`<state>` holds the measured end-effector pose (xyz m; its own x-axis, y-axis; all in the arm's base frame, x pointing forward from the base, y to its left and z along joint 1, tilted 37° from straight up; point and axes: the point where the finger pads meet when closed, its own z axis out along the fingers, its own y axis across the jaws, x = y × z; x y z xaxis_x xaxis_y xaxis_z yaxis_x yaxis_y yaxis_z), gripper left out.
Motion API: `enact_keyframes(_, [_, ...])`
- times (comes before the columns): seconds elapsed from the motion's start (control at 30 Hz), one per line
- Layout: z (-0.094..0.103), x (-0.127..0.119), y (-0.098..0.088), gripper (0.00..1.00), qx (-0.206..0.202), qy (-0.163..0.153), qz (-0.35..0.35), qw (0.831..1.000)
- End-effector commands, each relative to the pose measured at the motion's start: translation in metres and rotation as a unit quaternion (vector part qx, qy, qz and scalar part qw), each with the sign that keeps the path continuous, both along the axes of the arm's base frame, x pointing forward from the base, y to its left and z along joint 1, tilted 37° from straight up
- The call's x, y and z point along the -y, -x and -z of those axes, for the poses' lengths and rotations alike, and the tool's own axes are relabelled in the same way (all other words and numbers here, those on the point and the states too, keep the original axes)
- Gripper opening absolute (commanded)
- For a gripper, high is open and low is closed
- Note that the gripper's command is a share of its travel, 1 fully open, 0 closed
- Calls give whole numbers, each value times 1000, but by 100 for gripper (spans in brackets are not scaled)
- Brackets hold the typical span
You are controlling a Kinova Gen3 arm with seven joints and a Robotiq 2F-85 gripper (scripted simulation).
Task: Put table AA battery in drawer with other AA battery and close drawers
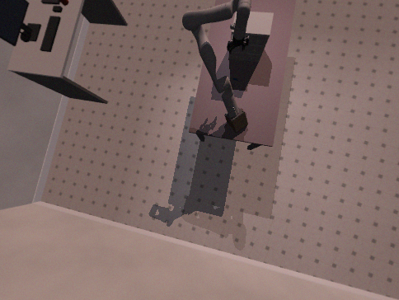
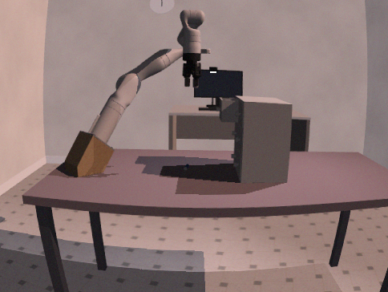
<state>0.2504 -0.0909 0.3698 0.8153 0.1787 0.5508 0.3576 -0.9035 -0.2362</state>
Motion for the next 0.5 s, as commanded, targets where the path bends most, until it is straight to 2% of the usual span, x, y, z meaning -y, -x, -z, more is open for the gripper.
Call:
enact_keyframes(0.0, [12,-6,-5,100,8,7,-20,1000])
enact_keyframes(0.4, [73,-24,-33,100,63,70,-132,987])
enact_keyframes(0.47, [73,-24,-33,100,63,70,-132,987])
